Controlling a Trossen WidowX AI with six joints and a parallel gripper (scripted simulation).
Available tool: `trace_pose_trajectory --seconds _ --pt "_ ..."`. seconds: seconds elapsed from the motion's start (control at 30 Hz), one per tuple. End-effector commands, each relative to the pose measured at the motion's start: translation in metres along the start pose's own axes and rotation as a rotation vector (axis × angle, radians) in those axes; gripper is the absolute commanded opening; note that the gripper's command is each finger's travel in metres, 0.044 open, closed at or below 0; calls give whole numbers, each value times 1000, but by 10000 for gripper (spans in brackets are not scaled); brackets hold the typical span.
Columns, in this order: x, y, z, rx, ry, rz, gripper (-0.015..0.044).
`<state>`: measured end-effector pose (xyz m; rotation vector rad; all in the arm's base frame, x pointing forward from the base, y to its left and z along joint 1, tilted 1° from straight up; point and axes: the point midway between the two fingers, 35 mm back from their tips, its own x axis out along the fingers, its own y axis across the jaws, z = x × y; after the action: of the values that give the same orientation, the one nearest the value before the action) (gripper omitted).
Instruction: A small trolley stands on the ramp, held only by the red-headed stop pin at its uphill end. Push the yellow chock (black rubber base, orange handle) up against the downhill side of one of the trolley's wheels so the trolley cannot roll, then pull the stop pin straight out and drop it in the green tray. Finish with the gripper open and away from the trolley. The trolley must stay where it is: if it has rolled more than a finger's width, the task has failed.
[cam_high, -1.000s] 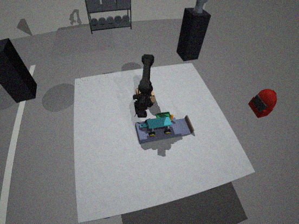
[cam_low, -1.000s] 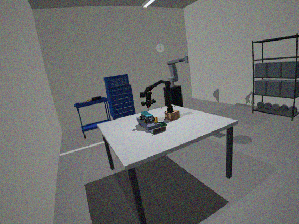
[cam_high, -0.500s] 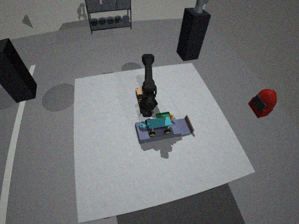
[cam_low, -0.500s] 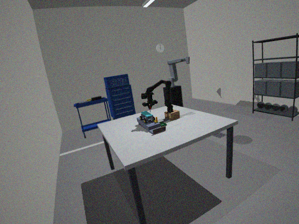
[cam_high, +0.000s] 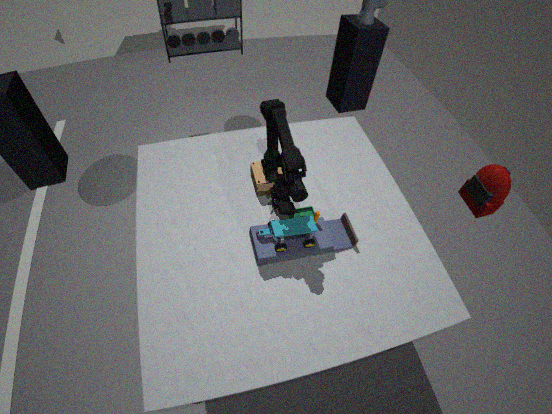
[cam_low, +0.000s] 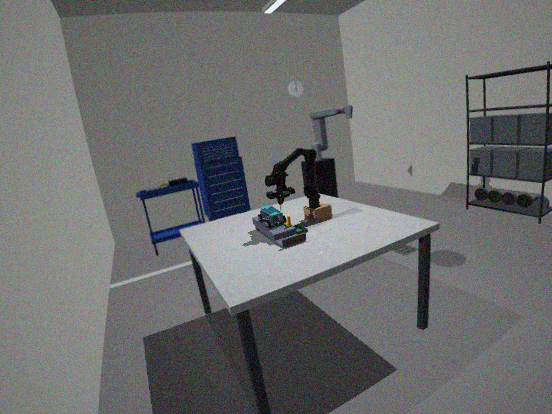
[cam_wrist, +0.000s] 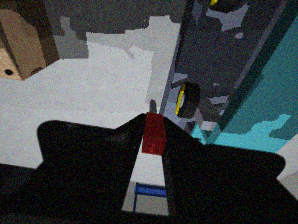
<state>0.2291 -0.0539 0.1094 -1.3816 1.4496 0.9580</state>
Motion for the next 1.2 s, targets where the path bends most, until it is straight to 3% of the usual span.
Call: trace_pose_trajectory --seconds 0.0,1.17 --pt "-1 1 16 -2 5 9 0" --pt "-18 5 146 -2 -8 10 0"
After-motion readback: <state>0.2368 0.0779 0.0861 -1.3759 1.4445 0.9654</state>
